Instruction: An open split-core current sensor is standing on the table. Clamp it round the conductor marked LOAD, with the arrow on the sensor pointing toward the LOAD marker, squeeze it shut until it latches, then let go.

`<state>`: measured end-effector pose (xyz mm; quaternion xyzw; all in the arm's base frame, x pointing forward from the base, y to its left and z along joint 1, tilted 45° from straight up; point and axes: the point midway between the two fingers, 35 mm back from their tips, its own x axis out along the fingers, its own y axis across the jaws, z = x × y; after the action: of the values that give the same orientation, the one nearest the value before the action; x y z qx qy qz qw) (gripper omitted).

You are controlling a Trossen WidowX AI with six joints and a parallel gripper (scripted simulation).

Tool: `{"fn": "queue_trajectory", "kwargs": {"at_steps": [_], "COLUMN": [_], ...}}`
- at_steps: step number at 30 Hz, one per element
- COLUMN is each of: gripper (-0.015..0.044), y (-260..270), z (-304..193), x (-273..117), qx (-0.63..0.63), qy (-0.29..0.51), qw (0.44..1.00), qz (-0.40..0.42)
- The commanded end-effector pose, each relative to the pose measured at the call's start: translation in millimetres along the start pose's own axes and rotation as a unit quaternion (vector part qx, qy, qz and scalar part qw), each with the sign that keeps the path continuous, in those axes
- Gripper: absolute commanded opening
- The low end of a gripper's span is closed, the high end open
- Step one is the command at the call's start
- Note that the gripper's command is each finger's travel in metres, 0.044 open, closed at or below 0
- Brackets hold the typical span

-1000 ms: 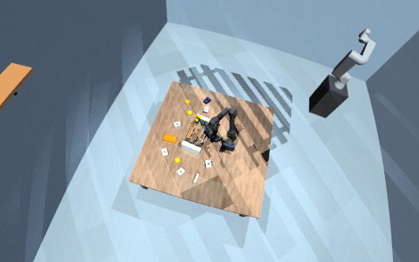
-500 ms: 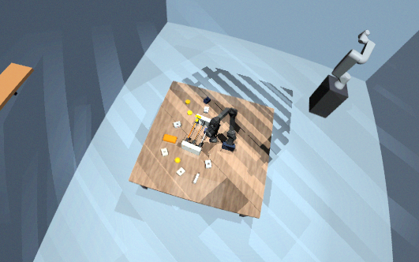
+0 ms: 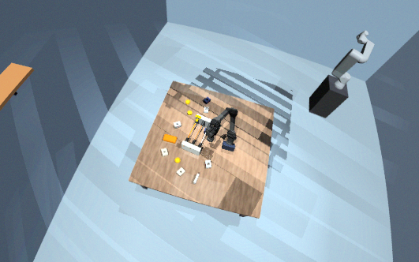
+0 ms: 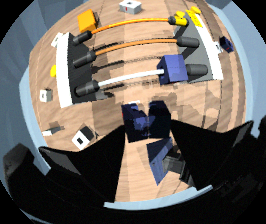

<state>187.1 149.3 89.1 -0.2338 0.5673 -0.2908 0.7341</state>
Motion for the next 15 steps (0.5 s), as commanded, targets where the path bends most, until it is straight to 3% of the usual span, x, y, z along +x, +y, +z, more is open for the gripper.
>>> {"fn": "queue_trajectory", "kwargs": {"at_steps": [1, 15], "gripper": [0.0, 0.0], "y": [0, 18], "z": [1, 55], "x": [-1, -3], "qx": [0.061, 0.276], "qy": [-0.008, -0.02], "qw": [0.998, 0.961], "qz": [0.001, 0.022]}}
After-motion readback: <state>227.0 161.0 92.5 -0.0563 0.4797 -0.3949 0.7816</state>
